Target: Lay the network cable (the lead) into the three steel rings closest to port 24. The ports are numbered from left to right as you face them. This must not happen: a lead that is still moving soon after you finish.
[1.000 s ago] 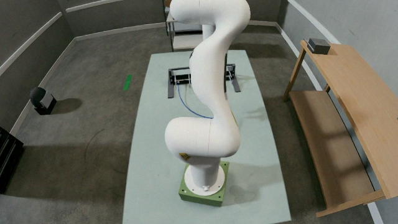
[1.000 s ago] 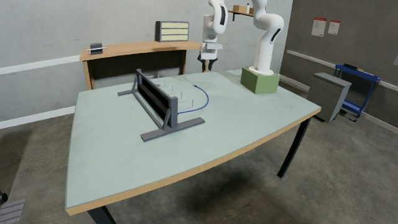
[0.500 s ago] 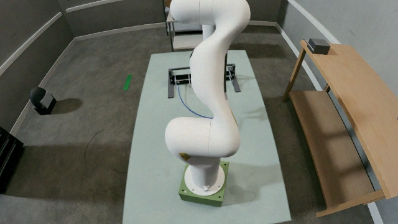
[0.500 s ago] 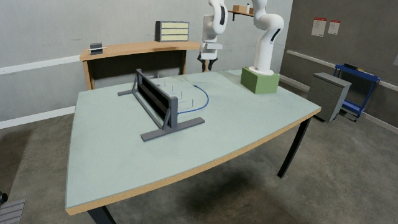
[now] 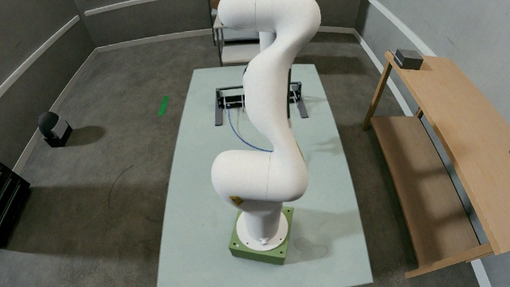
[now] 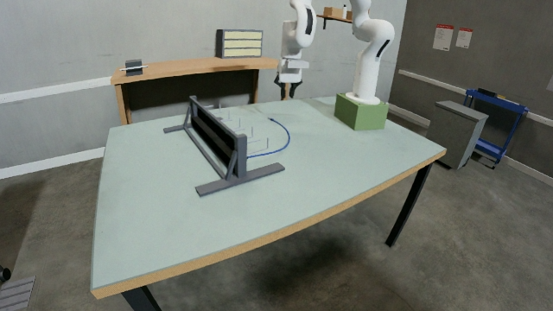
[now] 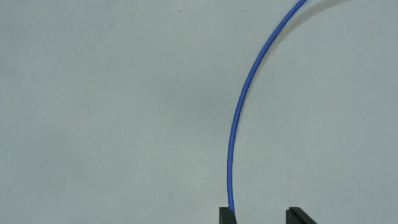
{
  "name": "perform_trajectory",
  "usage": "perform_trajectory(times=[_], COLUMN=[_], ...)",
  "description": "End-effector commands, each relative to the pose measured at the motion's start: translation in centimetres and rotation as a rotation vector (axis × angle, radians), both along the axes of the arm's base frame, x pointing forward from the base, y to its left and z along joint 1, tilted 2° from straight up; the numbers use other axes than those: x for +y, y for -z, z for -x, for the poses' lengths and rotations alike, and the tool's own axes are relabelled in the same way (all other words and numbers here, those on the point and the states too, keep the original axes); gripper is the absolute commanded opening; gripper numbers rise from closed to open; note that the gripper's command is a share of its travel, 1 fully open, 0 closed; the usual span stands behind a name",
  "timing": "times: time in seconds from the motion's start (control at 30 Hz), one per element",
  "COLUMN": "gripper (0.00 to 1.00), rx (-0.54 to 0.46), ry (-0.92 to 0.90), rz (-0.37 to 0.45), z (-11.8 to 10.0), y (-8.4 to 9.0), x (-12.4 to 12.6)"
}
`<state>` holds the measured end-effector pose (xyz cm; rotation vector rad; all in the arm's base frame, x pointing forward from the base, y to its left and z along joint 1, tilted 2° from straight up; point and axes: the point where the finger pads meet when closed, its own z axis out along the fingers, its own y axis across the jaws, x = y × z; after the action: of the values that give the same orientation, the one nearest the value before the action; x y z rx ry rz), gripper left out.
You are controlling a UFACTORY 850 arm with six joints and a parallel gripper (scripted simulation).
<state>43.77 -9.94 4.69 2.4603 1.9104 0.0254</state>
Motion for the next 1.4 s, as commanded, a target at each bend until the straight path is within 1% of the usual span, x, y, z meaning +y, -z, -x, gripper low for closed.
perform_trajectory(times=[0.0, 0.27, 0.33, 0.43, 0.6, 0.83, 0.9, 1.2, 1.37], gripper=[0.35, 0.35, 0.35, 0.35, 0.35, 0.35, 0.35, 0.35, 0.35], rx=[-0.002, -0.002, -0.002, -0.002, -0.002, -0.002, -0.002, -0.002, -0.002], ry=[0.000, 0.000, 0.000, 0.000, 0.000, 0.000, 0.000, 0.000, 0.000], rz=[0.000, -0.001, -0.001, -0.001, -0.002, -0.003, -0.003, -0.005, -0.004], z=[-0.1, -0.1, -0.1, -0.1, -0.2, -0.3, -0.3, -0.4, -0.4], y=[0.1, 1.2, 1.2, 2.0, 3.6, 6.5, 6.5, 10.2, 11.8], x=[0.0, 0.0, 0.0, 0.0, -0.1, -0.1, -0.1, -0.2, -0.2])
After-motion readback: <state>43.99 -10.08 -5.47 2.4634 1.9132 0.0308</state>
